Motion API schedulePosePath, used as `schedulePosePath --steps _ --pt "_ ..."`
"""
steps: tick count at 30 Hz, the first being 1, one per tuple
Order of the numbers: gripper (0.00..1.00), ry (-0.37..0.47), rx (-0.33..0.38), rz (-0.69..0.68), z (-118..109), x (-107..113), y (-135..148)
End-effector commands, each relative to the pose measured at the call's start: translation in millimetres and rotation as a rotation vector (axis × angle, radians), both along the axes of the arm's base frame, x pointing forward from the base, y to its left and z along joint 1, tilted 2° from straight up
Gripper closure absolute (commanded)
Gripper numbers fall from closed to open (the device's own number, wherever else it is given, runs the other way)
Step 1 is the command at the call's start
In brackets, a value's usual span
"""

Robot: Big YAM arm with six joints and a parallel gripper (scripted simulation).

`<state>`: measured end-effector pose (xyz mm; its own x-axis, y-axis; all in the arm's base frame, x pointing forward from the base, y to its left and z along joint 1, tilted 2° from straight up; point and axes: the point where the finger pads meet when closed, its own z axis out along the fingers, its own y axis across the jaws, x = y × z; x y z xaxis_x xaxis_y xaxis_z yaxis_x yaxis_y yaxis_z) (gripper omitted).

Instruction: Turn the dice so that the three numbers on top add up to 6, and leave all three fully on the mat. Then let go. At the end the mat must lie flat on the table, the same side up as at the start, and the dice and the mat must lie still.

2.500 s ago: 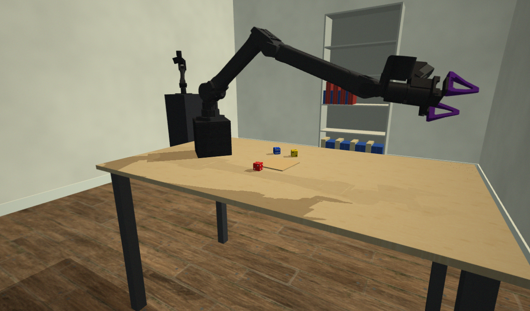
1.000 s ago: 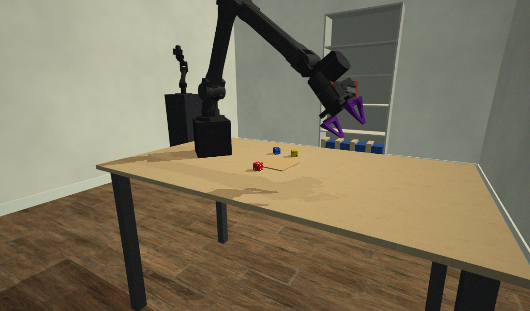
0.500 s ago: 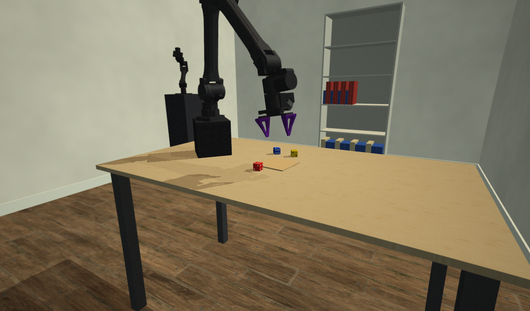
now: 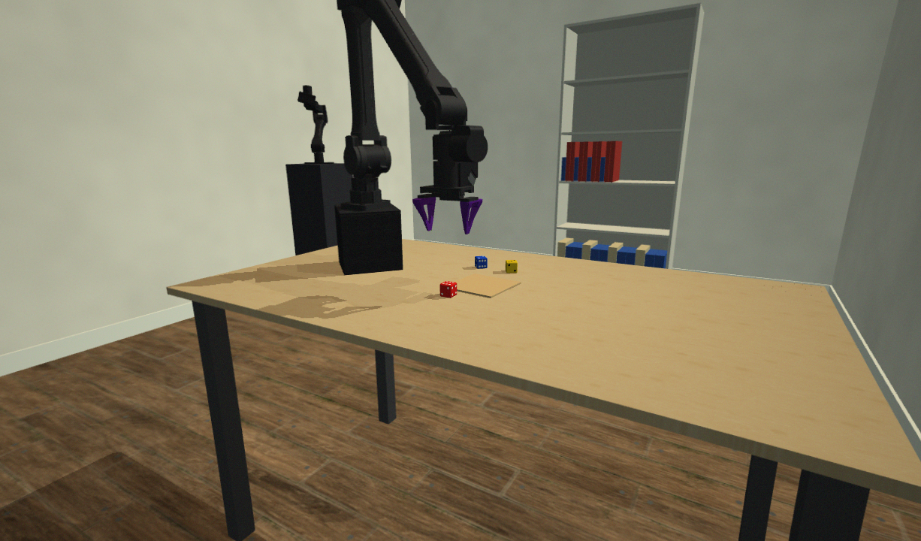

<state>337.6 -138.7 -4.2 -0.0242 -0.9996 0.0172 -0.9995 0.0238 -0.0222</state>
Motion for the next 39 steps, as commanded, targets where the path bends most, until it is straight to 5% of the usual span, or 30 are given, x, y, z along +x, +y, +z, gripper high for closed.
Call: schedulePosePath --steps 1,18,39 --pt "0.0 -0.022 -0.011 0.017 10.5 8.0 -3.7" --pt "0.0 -0.024 -0.008 -0.069 4.0 9.9 -4.5" --pt "0.0 -0.04 0.015 -0.738 -10.0 12.0 -6.0"
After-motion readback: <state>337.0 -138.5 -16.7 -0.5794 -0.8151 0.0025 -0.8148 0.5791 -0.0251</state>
